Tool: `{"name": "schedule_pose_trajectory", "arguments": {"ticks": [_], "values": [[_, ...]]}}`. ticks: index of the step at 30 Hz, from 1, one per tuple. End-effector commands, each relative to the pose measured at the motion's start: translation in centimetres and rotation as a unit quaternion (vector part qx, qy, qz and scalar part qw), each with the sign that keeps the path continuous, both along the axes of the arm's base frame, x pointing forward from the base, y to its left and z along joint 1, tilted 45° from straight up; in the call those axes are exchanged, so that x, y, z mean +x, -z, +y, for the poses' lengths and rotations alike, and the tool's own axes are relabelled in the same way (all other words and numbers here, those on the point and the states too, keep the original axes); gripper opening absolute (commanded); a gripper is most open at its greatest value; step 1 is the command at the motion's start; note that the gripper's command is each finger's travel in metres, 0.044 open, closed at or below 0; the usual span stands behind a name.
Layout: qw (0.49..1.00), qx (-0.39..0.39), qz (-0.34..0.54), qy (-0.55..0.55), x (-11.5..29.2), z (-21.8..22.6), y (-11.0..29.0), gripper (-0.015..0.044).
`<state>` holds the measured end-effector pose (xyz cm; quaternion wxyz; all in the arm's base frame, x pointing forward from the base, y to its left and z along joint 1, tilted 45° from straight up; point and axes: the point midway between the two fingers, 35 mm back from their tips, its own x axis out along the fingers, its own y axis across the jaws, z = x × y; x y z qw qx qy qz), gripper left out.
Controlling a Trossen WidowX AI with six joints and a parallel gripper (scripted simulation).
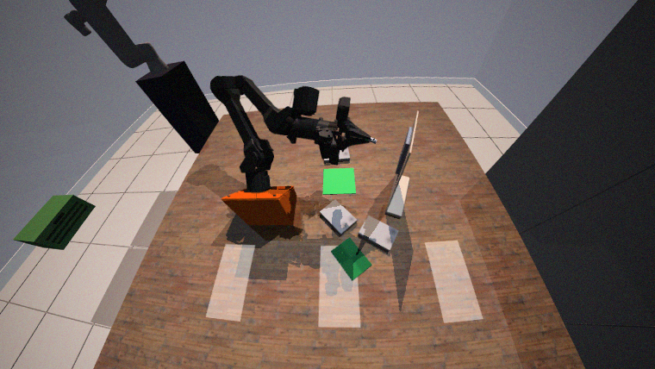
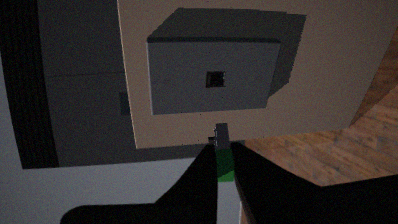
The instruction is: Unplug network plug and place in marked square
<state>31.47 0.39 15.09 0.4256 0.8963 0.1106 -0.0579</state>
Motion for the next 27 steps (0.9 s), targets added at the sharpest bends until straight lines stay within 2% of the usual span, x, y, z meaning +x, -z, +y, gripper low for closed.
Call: {"name": "schedule_pose_trajectory", "arguments": {"ticks": [1, 14, 27], "values": [[0.997, -0.028, 0.036, -0.058, -0.4, 1.3, 1.7, 0.0], [0.961, -0.068, 0.112, -0.243, -3.4, 5.3, 5.9, 0.0], [0.902, -0.036, 0.126, -0.412, -7.8, 8.7, 7.3, 0.0]]}}
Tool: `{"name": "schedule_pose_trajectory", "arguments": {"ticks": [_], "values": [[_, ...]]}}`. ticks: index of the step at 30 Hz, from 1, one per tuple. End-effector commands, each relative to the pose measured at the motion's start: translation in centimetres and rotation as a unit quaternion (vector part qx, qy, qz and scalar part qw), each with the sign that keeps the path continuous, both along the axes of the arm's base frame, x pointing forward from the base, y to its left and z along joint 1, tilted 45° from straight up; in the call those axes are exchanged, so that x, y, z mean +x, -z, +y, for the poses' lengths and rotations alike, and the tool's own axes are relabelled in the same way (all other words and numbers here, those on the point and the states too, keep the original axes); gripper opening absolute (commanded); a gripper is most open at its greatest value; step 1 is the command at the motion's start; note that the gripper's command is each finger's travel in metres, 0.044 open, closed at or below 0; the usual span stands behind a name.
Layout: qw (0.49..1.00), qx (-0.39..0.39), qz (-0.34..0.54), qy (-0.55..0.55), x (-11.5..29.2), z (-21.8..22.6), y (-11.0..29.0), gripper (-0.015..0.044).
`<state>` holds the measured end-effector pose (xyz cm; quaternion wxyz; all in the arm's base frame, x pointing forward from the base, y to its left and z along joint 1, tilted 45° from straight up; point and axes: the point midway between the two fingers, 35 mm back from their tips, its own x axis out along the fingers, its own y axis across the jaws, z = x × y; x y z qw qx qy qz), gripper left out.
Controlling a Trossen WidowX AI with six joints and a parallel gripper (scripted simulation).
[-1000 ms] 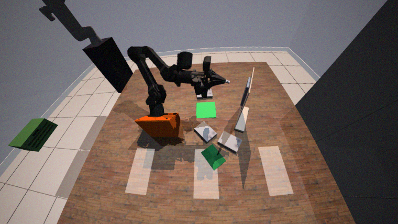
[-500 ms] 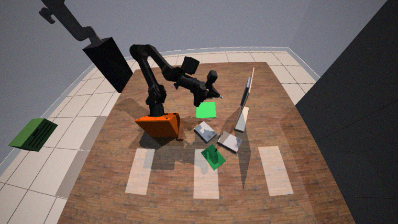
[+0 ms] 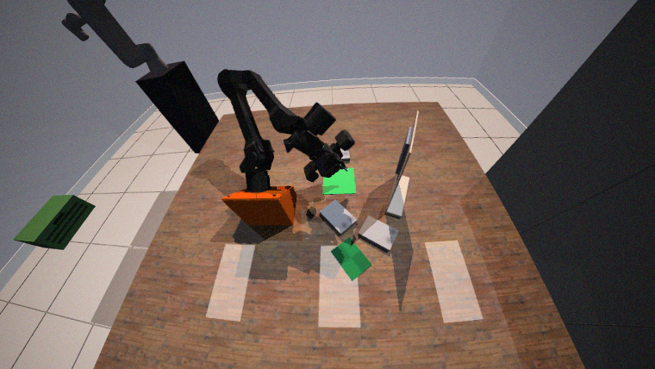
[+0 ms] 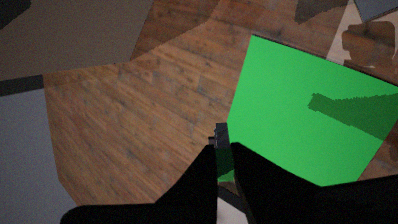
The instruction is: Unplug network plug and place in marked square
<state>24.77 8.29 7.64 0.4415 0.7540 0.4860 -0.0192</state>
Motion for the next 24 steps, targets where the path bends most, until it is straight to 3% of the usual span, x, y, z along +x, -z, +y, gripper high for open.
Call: {"name": "schedule_pose_trajectory", "arguments": {"ticks": [1, 24], "values": [[0.999, 0.022, 0.004, -0.05, -1.2, 0.9, -0.1, 0.0], [0.998, 0.02, 0.006, -0.053, -1.1, 1.9, 1.1, 0.0]]}}
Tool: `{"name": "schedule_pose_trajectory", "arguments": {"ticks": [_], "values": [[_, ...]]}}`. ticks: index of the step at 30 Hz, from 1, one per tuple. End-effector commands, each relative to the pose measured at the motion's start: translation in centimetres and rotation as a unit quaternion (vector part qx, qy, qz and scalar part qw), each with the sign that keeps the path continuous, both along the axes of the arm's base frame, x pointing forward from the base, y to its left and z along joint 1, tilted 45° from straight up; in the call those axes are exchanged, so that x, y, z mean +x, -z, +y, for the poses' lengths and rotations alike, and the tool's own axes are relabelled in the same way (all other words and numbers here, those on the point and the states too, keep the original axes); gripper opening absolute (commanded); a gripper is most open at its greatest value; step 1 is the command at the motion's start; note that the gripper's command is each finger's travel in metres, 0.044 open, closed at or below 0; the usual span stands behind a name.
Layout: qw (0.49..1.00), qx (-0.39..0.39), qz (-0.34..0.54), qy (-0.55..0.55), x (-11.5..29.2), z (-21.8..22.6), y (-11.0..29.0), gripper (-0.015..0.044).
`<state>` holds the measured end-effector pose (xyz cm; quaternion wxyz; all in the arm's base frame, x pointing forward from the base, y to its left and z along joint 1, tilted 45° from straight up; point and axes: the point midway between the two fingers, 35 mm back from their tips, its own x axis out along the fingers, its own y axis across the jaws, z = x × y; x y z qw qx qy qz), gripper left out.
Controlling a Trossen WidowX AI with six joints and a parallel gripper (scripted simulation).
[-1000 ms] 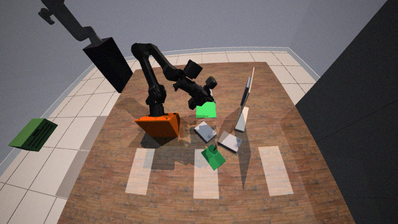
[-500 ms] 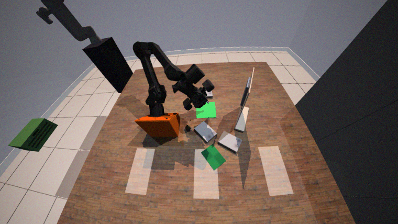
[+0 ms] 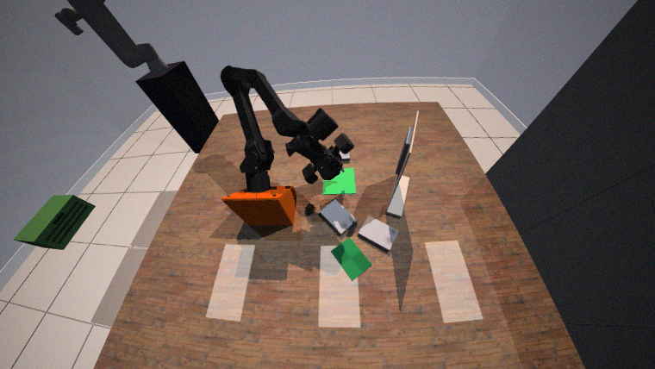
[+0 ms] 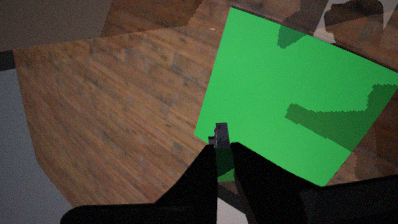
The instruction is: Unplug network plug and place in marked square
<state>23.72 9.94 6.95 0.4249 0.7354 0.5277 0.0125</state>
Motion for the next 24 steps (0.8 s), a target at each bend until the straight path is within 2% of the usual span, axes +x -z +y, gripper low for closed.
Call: {"name": "schedule_pose_trajectory", "arguments": {"ticks": [1, 24], "values": [[1.0, -0.001, 0.004, 0.001, -0.1, 0.3, 0.5, 0.0], [1.0, -0.002, 0.004, 0.001, -0.1, 1.7, 2.1, 0.0]]}}
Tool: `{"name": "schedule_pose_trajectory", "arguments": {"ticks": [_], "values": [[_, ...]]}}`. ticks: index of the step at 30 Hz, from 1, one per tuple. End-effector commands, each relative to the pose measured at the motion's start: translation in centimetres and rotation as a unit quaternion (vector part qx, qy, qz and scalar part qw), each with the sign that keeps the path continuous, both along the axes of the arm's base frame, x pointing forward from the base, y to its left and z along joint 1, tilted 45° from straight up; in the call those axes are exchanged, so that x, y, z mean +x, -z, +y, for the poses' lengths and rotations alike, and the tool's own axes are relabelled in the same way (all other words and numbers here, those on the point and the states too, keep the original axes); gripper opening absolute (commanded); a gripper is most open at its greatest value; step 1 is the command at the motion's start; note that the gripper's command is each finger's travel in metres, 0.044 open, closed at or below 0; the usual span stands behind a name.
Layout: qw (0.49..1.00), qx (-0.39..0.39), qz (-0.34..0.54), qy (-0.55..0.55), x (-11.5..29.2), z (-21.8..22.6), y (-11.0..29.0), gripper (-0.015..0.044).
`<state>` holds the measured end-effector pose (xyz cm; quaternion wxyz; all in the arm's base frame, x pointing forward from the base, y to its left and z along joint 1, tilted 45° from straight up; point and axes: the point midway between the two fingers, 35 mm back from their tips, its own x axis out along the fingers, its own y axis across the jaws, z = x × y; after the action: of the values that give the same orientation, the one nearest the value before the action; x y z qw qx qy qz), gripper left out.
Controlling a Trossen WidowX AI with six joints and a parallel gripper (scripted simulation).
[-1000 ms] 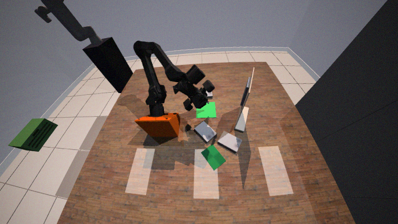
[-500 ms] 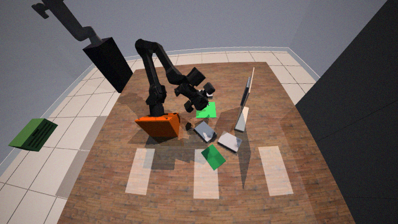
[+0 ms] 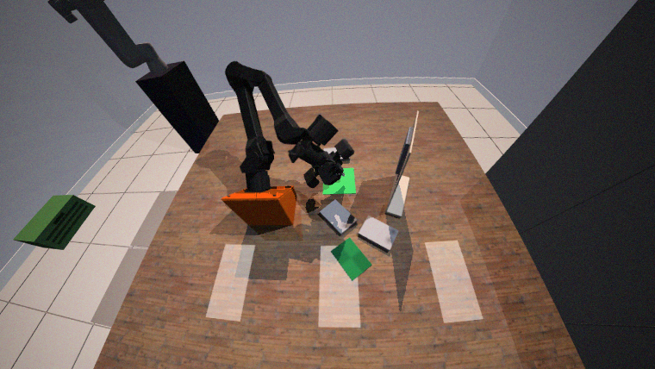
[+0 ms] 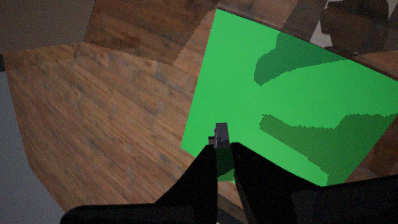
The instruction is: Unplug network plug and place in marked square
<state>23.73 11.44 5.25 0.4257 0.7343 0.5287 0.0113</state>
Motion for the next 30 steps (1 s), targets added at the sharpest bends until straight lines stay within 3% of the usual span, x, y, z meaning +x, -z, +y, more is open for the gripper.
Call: {"name": "schedule_pose_trajectory", "arguments": {"ticks": [1, 30], "values": [[1.0, 0.0, 0.003, 0.002, -0.1, 0.3, 0.4, 0.0], [1.0, 0.006, 0.002, 0.004, -0.8, 2.0, 1.7, 0.0]]}}
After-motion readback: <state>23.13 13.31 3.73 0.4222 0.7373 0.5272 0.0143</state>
